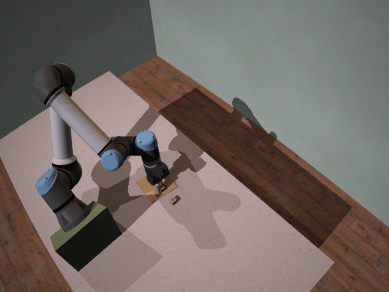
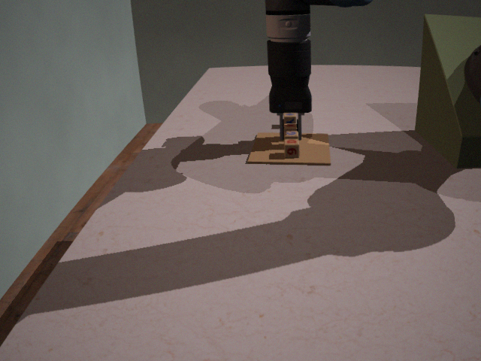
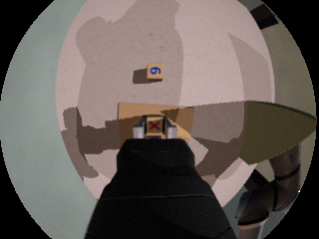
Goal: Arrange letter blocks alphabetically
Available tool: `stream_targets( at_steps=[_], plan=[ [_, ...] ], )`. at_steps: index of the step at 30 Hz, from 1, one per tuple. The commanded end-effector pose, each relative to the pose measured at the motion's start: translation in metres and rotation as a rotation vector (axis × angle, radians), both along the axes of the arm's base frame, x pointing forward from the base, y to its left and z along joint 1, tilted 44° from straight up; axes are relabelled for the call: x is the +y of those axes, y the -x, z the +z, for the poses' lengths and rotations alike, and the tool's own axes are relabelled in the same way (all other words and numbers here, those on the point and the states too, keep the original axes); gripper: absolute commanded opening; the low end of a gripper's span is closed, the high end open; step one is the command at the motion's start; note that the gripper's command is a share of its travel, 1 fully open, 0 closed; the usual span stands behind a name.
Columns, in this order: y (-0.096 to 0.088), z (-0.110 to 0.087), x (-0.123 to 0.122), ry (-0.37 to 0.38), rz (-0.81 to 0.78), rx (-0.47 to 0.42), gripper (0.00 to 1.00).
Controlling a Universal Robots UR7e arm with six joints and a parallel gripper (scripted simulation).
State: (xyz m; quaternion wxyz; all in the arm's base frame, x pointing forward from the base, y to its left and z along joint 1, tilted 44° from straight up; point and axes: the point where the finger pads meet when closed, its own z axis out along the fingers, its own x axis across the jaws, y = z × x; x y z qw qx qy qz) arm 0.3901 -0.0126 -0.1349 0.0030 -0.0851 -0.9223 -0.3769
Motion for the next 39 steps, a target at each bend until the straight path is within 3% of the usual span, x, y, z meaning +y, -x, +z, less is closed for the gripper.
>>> stream_targets(
  at_steps=[1,9,13,17,18,20,24,39],
  plan=[
    [-0.0003,0.0001,-0.0005,0.001,-0.001,-0.001,0.49],
    [-0.0003,0.0001,-0.0005,0.001,-0.001,-0.001,0.49],
    [-0.0003,0.0001,-0.0005,0.001,-0.001,-0.001,0.61],
    [-0.0003,0.0001,-0.0005,0.001,-0.001,-0.001,0.61],
    [-0.0003,0.0001,-0.0005,0.001,-0.001,-0.001,0.67],
    [-0.0003,0.0001,-0.0005,0.001,-0.001,-0.001,0.67],
    [-0.0003,0.0001,-0.0005,0.001,-0.001,-0.001,0.79],
    [-0.0001,0.0023,-0.0027,0.001,-0.001,-0.001,0.79]
  ],
)
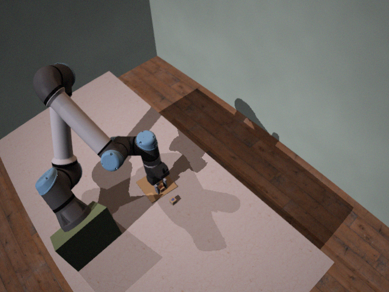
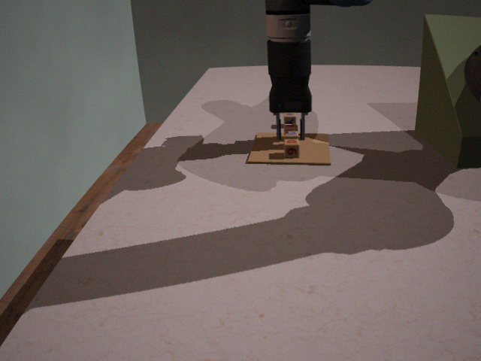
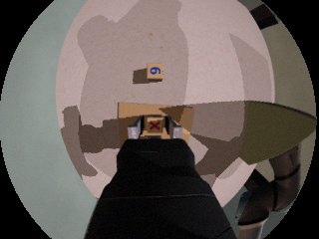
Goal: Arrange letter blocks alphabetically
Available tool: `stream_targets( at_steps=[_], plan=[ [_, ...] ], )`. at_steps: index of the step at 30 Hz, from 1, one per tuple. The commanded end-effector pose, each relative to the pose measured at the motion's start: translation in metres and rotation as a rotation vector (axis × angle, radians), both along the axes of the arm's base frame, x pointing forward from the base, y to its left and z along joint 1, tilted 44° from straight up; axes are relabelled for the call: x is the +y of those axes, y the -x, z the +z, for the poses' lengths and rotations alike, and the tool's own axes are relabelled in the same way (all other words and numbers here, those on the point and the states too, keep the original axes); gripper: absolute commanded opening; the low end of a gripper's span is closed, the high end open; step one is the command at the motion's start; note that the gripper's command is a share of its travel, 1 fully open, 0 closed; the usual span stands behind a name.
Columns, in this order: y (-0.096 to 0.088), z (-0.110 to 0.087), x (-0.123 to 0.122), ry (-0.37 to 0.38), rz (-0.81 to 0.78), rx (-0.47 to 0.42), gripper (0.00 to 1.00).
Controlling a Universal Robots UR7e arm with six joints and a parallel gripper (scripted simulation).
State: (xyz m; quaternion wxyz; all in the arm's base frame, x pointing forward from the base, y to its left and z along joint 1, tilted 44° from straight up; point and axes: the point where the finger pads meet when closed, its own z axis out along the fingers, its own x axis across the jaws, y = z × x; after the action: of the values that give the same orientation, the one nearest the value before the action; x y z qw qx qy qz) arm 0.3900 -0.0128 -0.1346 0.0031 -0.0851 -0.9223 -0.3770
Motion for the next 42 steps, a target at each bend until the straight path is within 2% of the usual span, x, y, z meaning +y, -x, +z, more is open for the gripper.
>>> stream_targets(
  at_steps=[1,8,10,20,29,30,42],
  plan=[
    [0.000,0.003,-0.004,0.001,-0.001,-0.001,0.79],
    [0.002,0.023,-0.023,0.001,-0.001,-0.001,0.79],
    [0.002,0.023,-0.023,0.001,-0.001,-0.001,0.79],
    [0.004,0.058,-0.057,0.001,-0.001,-0.001,0.79],
    [0.005,0.064,-0.063,0.001,-0.001,-0.001,0.79],
    [0.005,0.064,-0.063,0.001,-0.001,-0.001,1.00],
    [0.005,0.064,-0.063,0.001,-0.001,-0.001,1.00]
  ],
)
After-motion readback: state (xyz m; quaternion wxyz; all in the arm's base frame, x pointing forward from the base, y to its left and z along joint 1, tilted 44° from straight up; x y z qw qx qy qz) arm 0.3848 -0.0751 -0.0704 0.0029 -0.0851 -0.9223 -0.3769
